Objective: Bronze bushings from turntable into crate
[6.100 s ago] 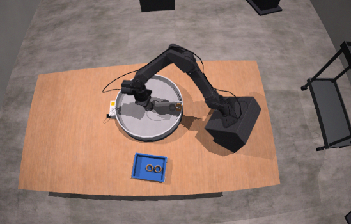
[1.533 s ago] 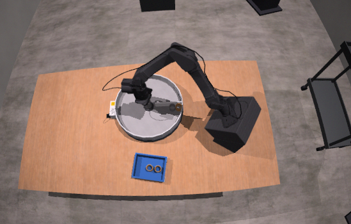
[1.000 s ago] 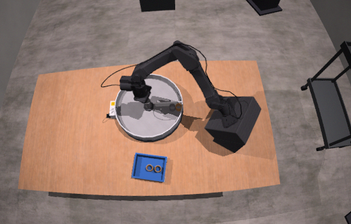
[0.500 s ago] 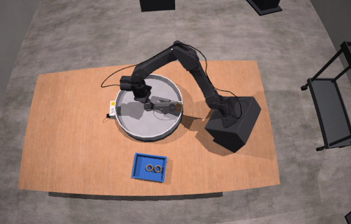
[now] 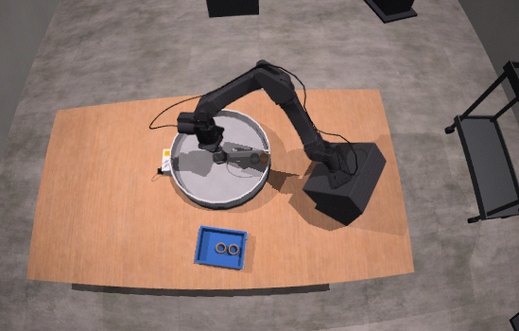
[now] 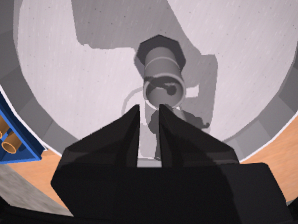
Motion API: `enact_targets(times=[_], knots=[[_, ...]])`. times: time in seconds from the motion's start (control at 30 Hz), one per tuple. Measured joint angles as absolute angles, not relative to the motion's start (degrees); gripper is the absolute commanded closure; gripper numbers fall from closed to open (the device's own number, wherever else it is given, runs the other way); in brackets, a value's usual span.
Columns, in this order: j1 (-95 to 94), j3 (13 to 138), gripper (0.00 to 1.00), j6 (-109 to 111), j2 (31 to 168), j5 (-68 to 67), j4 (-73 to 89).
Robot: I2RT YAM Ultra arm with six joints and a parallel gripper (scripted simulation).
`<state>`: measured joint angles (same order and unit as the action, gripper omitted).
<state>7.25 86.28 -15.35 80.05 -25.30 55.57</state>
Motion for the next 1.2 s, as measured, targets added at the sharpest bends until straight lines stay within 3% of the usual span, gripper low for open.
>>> enact_targets(times=[1.2], knots=[[7.25, 83.4, 0.87, -15.38, 78.96, -25.32, 54.85]])
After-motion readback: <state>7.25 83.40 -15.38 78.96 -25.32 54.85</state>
